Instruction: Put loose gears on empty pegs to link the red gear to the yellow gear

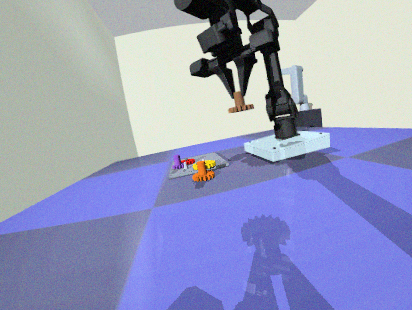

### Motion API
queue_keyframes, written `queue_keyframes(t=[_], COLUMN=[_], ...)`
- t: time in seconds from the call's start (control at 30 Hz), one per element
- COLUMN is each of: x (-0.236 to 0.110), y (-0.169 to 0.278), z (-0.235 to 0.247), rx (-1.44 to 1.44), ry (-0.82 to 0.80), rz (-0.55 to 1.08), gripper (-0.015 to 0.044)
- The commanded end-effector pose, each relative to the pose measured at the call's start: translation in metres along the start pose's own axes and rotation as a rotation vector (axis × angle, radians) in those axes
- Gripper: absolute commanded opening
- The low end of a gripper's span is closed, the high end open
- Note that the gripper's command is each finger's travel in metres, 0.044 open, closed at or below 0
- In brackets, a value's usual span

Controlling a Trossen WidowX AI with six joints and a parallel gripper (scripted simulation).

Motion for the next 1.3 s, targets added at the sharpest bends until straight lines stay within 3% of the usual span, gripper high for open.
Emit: queue_keyframes(t=[0.0,1.27], x=[0.001,0.032], y=[-0.005,-0.037], z=[-0.006,-0.08], rx=[0.013,0.03], ry=[0.0,0.004], rz=[-0.008,-0.009], gripper=[0.0,0.0])
Point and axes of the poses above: the point midway between the two fingers, 35 mm back from their tips, its own x axis out along the fingers, its own z axis across the jaws, y = z × x, the point moved 8 cm from there along -x, back along the fingers, and after that the axes turned 12 degrees about x, right-handed, at the moved point
